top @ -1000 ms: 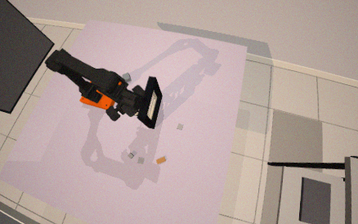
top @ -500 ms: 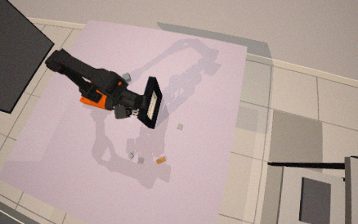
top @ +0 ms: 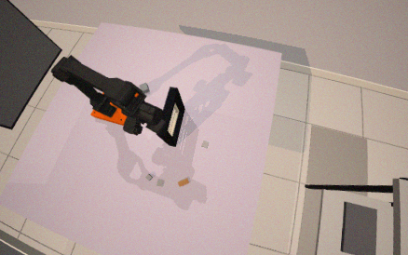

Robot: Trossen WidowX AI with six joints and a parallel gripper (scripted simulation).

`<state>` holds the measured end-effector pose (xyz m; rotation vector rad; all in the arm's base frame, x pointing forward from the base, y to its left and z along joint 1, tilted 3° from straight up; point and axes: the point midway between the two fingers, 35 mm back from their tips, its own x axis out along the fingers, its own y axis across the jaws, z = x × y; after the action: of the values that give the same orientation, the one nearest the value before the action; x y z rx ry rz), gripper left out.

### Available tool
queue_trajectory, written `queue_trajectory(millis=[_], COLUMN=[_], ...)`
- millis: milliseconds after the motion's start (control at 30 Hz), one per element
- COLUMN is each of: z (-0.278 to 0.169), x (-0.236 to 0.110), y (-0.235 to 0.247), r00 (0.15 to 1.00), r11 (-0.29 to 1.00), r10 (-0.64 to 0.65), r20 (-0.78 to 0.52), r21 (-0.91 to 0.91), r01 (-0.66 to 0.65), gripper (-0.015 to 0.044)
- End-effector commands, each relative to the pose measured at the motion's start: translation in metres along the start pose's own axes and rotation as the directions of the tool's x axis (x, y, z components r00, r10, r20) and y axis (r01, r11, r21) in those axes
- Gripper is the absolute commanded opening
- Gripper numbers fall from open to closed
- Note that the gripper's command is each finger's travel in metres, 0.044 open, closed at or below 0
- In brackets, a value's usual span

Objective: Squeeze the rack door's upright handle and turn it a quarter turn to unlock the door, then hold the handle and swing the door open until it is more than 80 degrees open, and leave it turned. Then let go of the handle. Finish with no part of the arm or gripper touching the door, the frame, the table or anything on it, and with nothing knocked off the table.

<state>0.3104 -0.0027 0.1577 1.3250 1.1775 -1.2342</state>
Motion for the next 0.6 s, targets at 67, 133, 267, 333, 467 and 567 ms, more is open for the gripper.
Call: queue_trajectory(millis=[67,133,267,333,467,567], z=[-0.0005,-0.0005,-0.0005,-0.0005,-0.0005,-0.0005], x=[-0.0001,-0.0001,-0.0001,-0.0001,-0.0001,-0.0001], y=[0.0003,0.0003,0.0003,0.0003,0.0003,0.0003], r00=[1.0,1.0,1.0,1.0,1.0,1.0], r11=[1.0,1.0,1.0,1.0,0.999,0.981], r10=[0.002,0.002,0.002,0.002,0.002,0.002], r20=[-0.003,-0.003,-0.003,-0.003,-0.003,-0.003], r21=[0.027,0.027,0.027,0.027,-0.047,-0.195], r01=[-0.001,-0.001,-0.001,-0.001,-0.002,-0.002], gripper=[0.0079,0.0131,0.0236,0.0289,0.0298,0.0298])
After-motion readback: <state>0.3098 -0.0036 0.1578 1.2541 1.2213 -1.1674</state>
